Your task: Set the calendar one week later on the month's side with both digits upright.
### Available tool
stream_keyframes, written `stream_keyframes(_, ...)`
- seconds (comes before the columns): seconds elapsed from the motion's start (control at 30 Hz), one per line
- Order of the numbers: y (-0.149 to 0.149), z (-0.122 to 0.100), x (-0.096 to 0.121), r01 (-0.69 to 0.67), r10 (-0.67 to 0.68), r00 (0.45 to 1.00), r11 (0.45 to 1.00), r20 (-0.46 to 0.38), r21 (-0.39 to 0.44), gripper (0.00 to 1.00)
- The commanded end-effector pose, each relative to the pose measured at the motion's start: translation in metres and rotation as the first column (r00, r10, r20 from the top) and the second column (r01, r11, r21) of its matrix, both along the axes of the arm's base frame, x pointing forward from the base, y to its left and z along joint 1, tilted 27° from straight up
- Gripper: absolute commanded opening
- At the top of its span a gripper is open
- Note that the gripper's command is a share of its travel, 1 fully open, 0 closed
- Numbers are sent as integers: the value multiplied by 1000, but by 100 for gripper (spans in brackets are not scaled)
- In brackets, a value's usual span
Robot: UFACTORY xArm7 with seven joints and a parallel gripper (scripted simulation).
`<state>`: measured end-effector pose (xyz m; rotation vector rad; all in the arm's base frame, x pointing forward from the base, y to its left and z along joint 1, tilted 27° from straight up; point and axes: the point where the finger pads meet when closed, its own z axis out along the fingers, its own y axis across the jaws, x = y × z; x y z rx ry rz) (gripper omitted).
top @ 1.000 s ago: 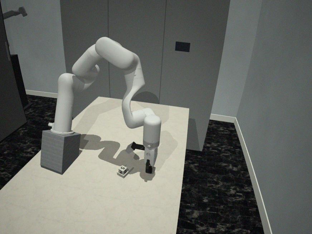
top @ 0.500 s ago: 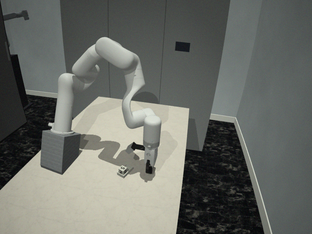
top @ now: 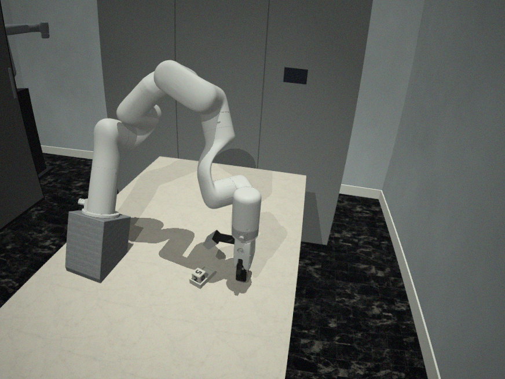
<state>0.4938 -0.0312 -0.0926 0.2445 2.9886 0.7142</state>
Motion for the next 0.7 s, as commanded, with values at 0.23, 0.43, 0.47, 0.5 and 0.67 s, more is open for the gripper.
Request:
stream_keyframes(0.23, -2, 1, 1, 2, -2, 1000, 1000, 3, -2, 29)
stream_keyframes(0.43, -2, 1, 1, 2, -2, 1000, 1000, 3, -2, 29)
stream_keyframes(0.47, -1, 0, 2, 2, -2, 1000, 1000, 3, -2, 29)
stream_keyframes(0.5, -1, 0, 2, 2, -2, 1000, 1000, 3, -2, 29)
stream_keyframes(0.67, -1, -1, 2, 2, -2, 1000, 1000, 3, -2, 29)
